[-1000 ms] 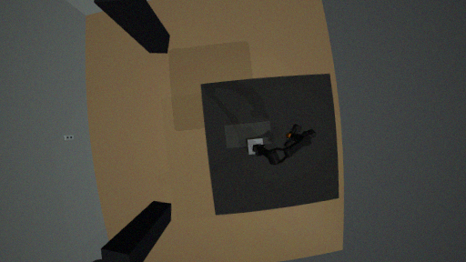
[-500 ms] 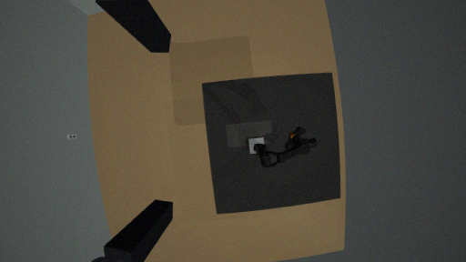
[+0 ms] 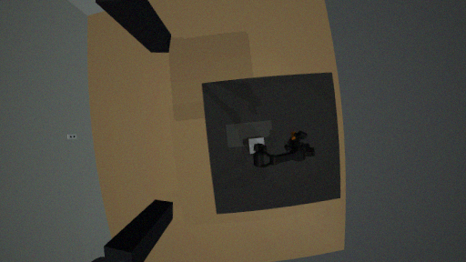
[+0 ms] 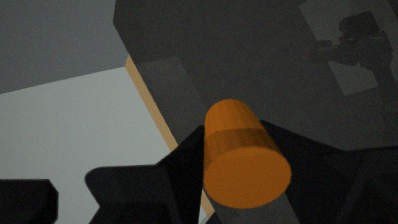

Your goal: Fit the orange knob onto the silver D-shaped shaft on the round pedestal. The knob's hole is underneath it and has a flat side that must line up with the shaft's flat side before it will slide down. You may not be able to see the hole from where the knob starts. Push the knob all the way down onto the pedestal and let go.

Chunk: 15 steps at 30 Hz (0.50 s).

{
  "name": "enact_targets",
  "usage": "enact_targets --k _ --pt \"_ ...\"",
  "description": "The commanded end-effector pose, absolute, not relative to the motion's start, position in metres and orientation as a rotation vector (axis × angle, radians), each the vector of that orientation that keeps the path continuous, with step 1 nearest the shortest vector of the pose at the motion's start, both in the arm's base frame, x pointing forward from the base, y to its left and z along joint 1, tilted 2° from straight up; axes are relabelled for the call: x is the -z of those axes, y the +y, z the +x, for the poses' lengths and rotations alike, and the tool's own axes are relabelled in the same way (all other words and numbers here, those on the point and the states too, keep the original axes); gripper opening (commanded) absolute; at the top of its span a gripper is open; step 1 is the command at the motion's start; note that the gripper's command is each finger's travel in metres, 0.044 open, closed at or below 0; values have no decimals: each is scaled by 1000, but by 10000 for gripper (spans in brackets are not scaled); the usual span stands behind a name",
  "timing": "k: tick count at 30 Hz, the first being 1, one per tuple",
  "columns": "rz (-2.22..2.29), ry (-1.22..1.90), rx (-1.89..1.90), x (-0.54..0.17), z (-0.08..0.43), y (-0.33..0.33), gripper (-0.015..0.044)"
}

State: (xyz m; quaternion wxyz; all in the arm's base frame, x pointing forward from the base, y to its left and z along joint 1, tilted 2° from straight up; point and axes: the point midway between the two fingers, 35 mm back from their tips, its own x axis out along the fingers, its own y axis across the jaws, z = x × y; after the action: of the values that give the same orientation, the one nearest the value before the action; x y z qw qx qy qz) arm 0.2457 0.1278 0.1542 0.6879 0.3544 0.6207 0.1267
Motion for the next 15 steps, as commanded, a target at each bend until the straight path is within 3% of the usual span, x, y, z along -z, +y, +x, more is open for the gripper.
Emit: enact_targets --k 1,15 --pt "864 1338 -381 -168 244 127 0" --pt "955 1283 -485 -179 243 125 0"
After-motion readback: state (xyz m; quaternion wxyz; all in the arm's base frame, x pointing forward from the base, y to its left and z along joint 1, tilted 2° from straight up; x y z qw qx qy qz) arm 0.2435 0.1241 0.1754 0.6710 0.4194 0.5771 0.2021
